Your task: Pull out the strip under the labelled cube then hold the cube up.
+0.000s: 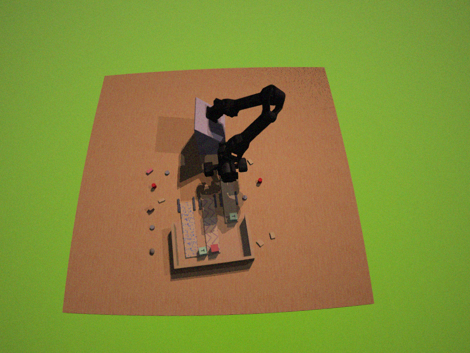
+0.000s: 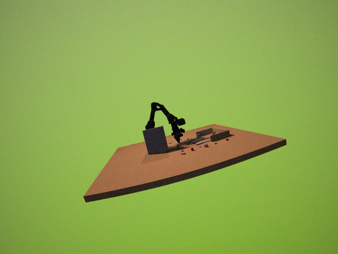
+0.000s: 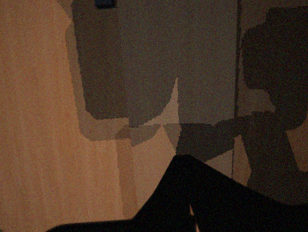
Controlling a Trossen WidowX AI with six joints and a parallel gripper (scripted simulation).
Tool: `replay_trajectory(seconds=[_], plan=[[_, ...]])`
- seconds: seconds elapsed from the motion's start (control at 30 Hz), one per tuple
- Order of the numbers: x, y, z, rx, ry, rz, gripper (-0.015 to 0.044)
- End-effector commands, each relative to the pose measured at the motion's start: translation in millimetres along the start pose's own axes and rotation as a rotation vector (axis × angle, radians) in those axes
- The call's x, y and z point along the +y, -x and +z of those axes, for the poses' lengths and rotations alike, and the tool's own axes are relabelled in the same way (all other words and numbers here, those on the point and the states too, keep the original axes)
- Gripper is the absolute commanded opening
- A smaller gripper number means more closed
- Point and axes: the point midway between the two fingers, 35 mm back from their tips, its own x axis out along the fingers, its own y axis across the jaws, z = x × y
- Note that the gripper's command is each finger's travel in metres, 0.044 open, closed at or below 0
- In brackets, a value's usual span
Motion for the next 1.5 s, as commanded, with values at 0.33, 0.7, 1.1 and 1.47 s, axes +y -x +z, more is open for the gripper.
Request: replay_trajectory(seconds=[0.33,0.7,1.1,1.47], plan=[[-1.2,-3.9,-27.8,0.034,-0.018,-0.001,0.0000],[-1.3,-3.6,-38.7,0.035,-0.018,-0.001,0.0000],[-1.5,-3.3,-49.4,0.035,-0.019,-0.001,0.0000],[-1.5,-3.2,-52.4,0.035,-0.019,-0.001,0.0000]])
